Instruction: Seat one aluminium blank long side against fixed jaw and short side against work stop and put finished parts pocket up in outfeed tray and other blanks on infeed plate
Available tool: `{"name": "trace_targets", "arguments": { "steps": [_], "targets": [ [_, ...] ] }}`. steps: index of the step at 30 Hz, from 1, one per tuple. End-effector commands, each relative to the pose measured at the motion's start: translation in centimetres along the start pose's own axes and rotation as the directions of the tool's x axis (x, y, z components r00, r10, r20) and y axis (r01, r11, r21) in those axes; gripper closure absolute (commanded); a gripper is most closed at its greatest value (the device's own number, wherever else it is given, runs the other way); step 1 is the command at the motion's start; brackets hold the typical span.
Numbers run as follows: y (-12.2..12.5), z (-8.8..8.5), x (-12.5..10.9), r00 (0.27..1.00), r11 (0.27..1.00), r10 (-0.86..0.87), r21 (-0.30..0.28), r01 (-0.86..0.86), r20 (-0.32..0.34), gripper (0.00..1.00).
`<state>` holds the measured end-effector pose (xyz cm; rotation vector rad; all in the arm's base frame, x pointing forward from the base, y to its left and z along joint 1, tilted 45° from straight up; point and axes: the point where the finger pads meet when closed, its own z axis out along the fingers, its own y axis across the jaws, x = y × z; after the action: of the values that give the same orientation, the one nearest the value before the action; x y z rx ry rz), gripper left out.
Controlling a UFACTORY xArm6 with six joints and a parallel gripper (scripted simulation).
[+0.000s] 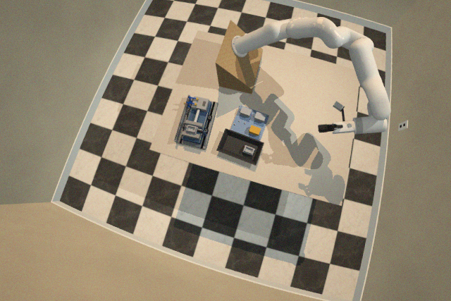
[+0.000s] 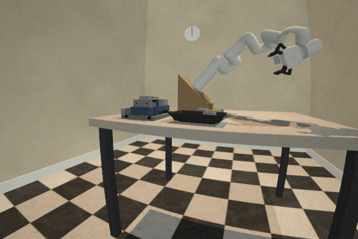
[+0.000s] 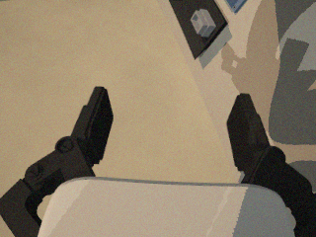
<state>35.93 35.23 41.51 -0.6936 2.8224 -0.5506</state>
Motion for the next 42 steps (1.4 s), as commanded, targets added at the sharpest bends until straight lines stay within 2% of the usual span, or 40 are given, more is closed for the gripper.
{"name": "trace_targets", "arguments": {
  "steps": [1, 4, 6, 11, 13, 14, 28, 30, 31, 35, 36, 39, 42],
  "targets": [
    [0.1, 1.3, 0.1, 0.999, 0.999, -0.029, -0.033, 0.028, -0.028, 0.0],
    [0.4, 4.6, 0.6, 0.991, 0.989, -0.098, -0.119, 0.087, -0.09, 0.0],
    [0.6, 5.6, 0.8, 0.987, 0.984, -0.117, -0.149, 0.101, -0.106, 0.0],
    [0.9, 9.0, 1.6, 0.972, 0.955, -0.179, -0.266, 0.134, -0.153, 0.0],
    [0.9, 9.0, 1.6, 0.972, 0.955, -0.179, -0.266, 0.134, -0.153, 0.0],
    [1.1, 10.9, 2.1, 0.963, 0.931, -0.207, -0.336, 0.14, -0.171, 0.0],
    [1.3, 18.4, 4.7, 0.954, 0.765, -0.238, -0.64, 0.068, -0.184, 0.0],
    [1.3, 18.4, 4.7, 0.954, 0.765, -0.238, -0.64, 0.068, -0.184, 0.0],
    [1.2, 19.8, 5.2, 0.959, 0.721, -0.221, -0.692, 0.038, -0.177, 0.0],
    [1.0, 21.0, 5.6, 0.965, 0.681, -0.198, -0.732, 0.009, -0.172, 0.0],
    [0.8, 22.0, 5.9, 0.97, 0.65, -0.175, -0.76, -0.014, -0.167, 0.0],
    [0.5, 23.3, 6.3, 0.978, 0.605, -0.135, -0.795, -0.048, -0.162, 0.0],
    [0.2, 24.1, 6.6, 0.981, 0.577, -0.107, -0.814, -0.069, -0.159, 0.0]
  ]
}}
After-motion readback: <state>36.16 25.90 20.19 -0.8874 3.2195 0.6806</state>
